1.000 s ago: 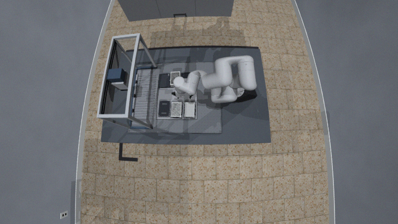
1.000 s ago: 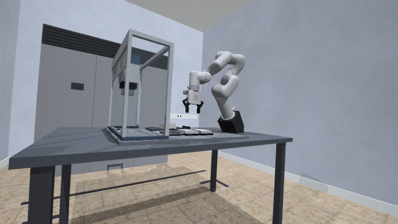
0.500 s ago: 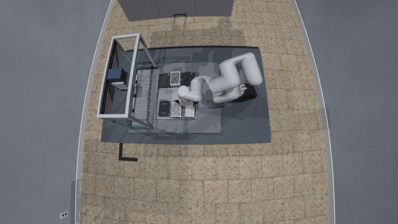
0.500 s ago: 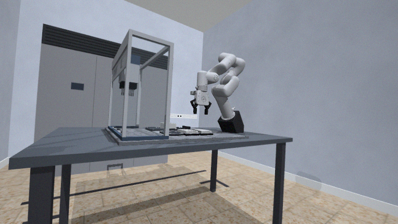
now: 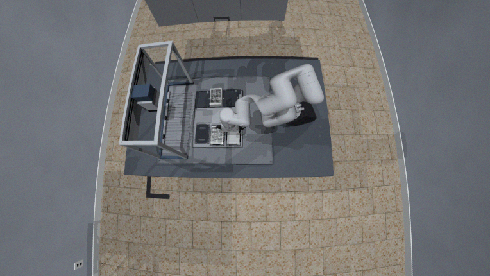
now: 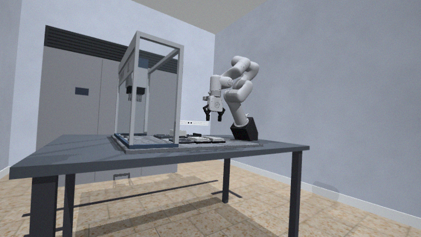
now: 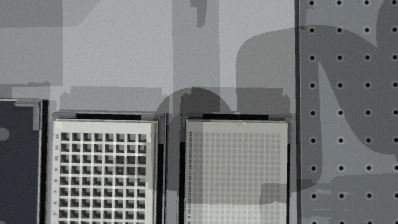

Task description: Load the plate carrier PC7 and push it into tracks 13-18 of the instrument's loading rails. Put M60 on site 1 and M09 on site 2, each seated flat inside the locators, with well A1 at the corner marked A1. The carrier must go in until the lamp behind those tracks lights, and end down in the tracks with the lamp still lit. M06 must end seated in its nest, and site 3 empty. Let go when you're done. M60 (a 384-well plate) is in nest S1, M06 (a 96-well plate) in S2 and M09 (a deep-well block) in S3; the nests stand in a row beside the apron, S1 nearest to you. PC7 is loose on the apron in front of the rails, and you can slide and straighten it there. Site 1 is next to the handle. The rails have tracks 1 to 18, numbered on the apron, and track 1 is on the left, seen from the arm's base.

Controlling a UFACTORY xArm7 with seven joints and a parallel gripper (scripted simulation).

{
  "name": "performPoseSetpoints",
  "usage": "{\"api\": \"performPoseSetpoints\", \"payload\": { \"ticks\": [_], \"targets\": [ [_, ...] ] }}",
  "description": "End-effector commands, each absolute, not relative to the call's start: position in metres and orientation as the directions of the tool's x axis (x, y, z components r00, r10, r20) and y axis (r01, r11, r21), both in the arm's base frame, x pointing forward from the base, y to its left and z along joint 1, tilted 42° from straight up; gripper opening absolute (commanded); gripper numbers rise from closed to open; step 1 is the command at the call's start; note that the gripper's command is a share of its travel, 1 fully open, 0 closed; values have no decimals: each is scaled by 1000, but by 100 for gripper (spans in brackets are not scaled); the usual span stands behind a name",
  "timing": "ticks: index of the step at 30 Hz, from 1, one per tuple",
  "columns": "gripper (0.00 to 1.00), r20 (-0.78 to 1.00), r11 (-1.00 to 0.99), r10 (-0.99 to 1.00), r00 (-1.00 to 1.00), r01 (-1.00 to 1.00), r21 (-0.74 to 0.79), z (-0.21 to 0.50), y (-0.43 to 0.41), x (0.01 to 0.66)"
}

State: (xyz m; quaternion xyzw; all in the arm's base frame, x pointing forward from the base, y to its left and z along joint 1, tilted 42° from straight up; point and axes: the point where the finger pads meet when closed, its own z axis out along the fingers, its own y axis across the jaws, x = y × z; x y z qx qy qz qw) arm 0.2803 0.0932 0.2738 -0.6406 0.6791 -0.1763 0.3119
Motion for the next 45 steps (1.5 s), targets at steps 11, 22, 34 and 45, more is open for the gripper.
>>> {"api": "performPoseSetpoints", "payload": {
  "ticks": [11, 22, 34, 45],
  "targets": [
    [100, -199, 117, -980, 17, -757, -643, 265, 96, 290],
    [100, -199, 117, -980, 17, -757, -643, 251, 99, 302],
    [100, -199, 117, -980, 17, -757, -642, 238, 102, 313],
    [100, -199, 117, -980, 16, -757, -642, 227, 104, 323]
  ]
}}
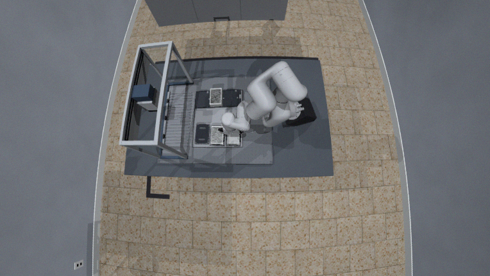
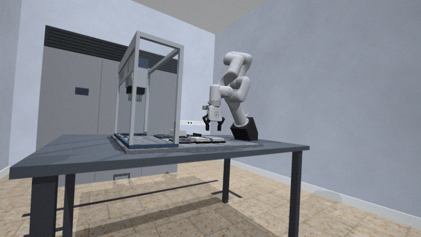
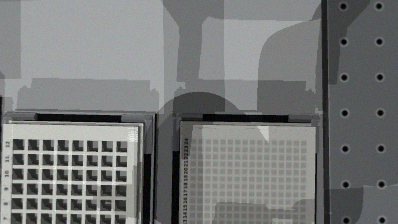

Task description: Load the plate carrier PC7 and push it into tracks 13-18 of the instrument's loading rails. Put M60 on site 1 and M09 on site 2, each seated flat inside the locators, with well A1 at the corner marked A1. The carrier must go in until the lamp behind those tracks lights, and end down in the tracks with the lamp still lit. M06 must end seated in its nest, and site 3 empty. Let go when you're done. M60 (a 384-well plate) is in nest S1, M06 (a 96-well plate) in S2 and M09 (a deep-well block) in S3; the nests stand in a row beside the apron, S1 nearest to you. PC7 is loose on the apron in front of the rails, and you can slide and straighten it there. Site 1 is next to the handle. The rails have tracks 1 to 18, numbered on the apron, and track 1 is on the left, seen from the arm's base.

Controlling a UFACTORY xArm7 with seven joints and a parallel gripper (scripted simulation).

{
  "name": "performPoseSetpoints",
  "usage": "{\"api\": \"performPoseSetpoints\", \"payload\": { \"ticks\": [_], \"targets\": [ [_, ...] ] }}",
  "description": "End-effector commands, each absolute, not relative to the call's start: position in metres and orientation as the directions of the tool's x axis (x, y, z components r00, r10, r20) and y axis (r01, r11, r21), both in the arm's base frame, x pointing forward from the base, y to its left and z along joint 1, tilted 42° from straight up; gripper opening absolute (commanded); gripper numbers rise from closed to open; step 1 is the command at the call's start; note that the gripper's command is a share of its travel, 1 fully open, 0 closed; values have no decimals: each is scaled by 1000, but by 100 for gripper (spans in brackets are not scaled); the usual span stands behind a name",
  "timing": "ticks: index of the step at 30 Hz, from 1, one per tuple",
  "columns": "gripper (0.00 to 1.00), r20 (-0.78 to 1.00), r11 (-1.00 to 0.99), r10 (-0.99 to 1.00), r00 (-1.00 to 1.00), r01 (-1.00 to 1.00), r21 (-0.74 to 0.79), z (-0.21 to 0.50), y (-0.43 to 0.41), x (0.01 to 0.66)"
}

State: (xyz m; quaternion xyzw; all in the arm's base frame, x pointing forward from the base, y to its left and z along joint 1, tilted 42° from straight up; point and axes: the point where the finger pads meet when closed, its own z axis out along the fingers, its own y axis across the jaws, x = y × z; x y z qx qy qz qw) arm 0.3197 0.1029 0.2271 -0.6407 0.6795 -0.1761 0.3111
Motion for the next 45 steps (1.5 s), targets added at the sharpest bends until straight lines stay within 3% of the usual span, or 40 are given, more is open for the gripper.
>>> {"api": "performPoseSetpoints", "payload": {
  "ticks": [1, 45],
  "targets": [
    [100, -199, 117, -980, 16, -757, -642, 226, 104, 324],
    [100, -198, 118, -980, 16, -757, -642, 200, 110, 347]
  ]
}}
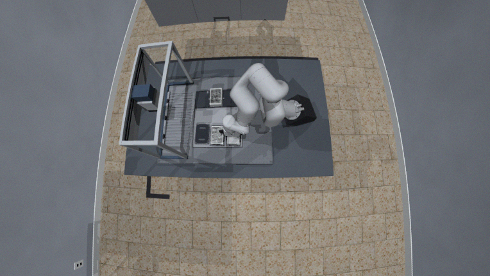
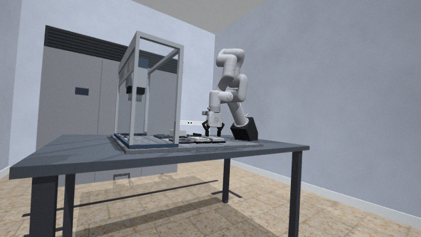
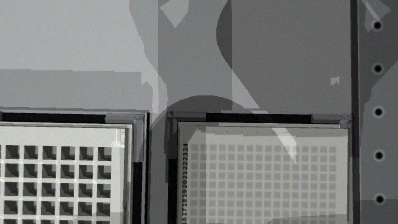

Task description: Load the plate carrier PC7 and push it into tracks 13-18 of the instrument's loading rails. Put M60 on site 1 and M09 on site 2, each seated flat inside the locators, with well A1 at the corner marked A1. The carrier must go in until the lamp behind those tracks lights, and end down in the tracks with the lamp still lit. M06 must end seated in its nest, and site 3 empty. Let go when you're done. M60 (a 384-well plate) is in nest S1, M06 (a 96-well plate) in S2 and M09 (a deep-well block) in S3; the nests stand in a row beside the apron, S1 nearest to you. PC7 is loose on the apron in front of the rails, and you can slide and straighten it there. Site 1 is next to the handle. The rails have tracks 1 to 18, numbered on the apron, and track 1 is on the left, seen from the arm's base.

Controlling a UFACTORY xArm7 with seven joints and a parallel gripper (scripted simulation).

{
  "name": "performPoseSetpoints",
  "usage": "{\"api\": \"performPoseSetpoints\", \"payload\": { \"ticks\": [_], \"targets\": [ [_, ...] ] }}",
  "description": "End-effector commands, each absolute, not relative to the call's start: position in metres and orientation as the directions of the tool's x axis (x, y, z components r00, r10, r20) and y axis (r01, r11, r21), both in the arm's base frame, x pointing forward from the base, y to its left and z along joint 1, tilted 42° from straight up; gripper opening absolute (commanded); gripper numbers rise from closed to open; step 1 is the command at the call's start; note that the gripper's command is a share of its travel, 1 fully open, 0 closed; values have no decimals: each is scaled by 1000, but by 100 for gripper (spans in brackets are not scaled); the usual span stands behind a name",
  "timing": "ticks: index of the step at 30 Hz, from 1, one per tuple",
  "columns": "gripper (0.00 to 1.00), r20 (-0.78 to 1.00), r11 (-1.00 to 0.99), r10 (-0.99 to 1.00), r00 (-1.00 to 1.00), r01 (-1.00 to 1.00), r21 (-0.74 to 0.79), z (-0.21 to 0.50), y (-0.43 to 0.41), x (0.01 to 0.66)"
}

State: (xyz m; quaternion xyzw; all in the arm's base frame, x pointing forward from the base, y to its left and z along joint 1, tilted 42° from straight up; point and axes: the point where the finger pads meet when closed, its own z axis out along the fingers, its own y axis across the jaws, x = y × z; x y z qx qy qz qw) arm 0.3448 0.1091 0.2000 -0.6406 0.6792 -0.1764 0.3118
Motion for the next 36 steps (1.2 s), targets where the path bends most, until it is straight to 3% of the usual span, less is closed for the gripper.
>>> {"api": "performPoseSetpoints", "payload": {
  "ticks": [1, 35, 36],
  "targets": [
    [100, -198, 118, -980, 16, -757, -642, 200, 110, 347],
    [100, -198, 118, -980, 16, -757, -642, 192, 111, 354],
    [0, -198, 118, -980, 16, -757, -642, 193, 111, 353]
  ]
}}
